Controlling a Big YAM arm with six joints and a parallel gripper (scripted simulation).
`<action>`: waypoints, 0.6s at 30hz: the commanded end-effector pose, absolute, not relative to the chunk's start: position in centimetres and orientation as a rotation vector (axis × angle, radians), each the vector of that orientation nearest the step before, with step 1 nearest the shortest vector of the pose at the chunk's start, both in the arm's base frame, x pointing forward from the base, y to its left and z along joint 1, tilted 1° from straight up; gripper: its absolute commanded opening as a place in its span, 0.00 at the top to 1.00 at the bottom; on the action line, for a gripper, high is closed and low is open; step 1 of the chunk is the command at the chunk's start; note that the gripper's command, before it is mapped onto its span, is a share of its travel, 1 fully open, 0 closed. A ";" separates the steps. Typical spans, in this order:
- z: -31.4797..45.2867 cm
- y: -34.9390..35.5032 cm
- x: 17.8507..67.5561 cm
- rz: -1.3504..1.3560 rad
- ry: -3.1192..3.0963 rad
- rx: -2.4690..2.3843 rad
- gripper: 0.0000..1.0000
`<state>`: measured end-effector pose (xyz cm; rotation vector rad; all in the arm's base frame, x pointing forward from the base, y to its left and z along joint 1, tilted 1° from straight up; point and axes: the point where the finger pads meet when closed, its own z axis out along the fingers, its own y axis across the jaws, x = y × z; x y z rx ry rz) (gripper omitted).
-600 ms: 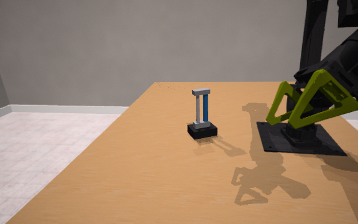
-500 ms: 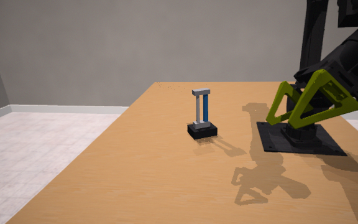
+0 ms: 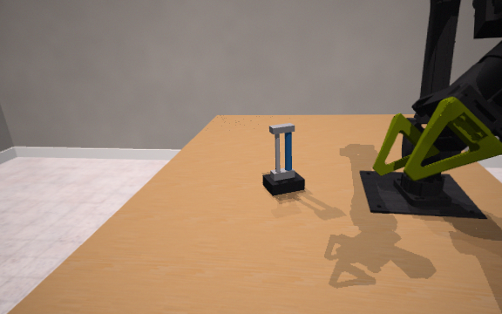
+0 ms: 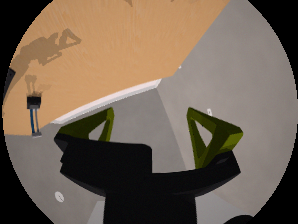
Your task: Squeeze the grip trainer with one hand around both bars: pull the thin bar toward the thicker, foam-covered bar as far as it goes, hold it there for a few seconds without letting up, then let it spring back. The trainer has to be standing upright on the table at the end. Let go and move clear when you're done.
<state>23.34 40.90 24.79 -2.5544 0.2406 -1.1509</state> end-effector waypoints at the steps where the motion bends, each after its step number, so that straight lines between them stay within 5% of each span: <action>1: 26.0 40.9 24.1 -1.154 0.279 -2.533 0.00; 18: 19.2 17.9 32.8 -1.280 1.149 -2.766 0.00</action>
